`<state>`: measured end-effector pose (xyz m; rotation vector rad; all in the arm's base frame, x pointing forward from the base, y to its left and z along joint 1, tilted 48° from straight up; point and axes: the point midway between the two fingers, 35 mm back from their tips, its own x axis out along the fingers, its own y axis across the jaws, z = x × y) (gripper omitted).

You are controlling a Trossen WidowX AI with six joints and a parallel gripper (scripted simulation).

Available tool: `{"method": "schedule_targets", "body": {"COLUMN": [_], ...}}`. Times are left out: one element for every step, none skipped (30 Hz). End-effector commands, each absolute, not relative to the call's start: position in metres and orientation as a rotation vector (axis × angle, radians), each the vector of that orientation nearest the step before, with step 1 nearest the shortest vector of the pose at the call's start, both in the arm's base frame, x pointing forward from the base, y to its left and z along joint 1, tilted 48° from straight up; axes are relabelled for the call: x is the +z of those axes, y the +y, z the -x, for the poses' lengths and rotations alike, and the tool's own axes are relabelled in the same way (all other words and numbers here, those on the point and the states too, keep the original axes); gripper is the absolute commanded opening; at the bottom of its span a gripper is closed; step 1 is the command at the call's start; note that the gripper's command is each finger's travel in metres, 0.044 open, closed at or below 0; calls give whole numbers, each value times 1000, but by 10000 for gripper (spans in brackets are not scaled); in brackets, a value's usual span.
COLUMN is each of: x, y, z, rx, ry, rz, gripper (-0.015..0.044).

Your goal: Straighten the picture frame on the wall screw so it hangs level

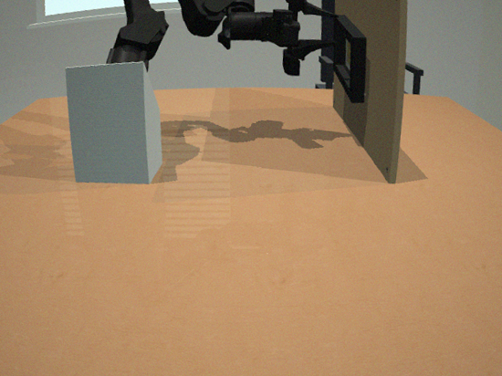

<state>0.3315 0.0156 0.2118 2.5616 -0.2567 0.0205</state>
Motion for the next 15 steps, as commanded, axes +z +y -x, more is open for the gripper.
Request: {"method": "schedule_targets", "body": {"x": [215,215,215,215,215,215,215,215,215,215,215,215,215,215,215], "y": [14,14,14,14,13,13,13,12,12,11,11,11,11,11,11], "z": [-338,-340,-341,-343,-344,-346,-348,-349,-351,-352,-354,-355,-356,-356,-356], "rx": [30,30,30,30,30,30,30,30,30,30,30,30,30,30,30], "ry": [-259,-259,-259,-259,-259,-259,-259,-259,-259,-259,-259,-259,-259,-259,-259], "rz": [-2568,-2568,-2568,-2568,-2568,-2568,-2568,-2567,-2567,-2567,-2567,-2567,-2567,-2567,-2567], "gripper": [260,260,260,260,260,260,260,260,260,260,260,260,260,260,260]}}
